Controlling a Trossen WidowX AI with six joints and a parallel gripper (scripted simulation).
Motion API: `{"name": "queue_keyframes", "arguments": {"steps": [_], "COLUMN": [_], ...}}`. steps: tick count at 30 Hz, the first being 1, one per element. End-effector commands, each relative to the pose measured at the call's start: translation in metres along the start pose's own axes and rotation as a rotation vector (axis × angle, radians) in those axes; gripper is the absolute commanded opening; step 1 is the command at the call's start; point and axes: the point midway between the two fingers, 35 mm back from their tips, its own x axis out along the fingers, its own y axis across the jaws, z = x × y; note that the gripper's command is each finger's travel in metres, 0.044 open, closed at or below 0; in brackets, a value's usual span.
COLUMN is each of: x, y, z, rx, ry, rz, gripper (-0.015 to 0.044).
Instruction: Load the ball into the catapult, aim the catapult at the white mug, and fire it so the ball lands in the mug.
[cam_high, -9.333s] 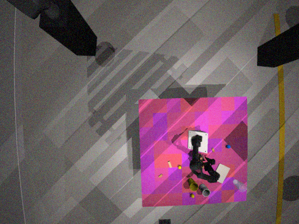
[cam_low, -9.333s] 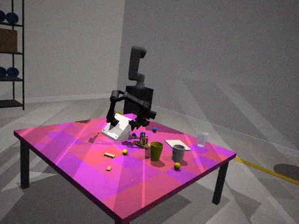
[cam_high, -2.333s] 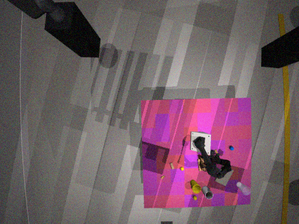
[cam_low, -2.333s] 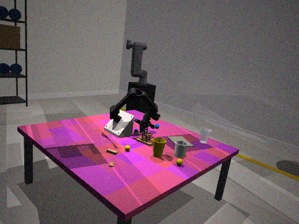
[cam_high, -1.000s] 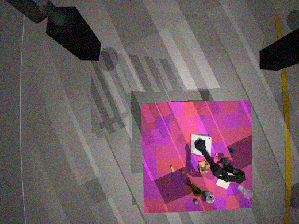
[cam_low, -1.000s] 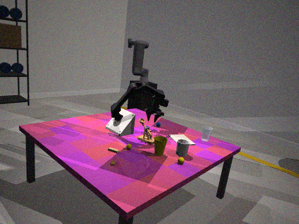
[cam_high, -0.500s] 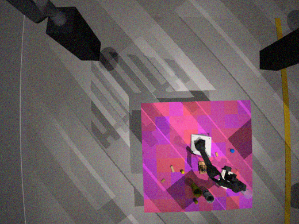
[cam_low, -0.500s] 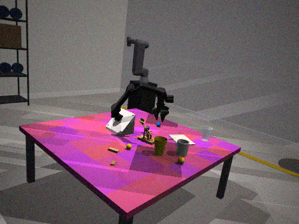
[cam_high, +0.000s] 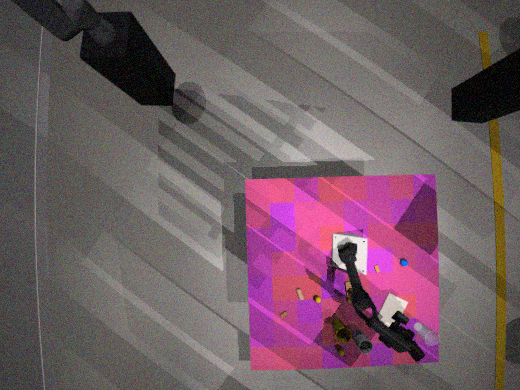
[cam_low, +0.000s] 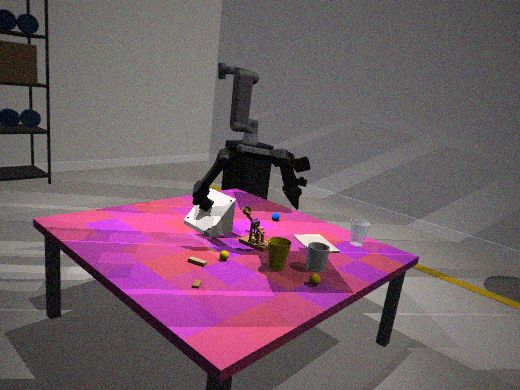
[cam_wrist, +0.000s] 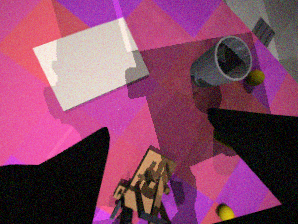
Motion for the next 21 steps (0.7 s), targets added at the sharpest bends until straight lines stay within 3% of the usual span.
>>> {"name": "queue_keyframes", "arguments": {"steps": [1,14,21], "x": [-0.011,-0.041,-0.045], "y": [-0.038,-0.154,-0.168], "z": [0.015,0.036,0.028], "rx": [0.129,0.475,0.51], "ry": [-0.087,-0.314,-0.323], "rz": [-0.034,-0.138,-0.155], "gripper": [0.044,0.044,0.044]}}
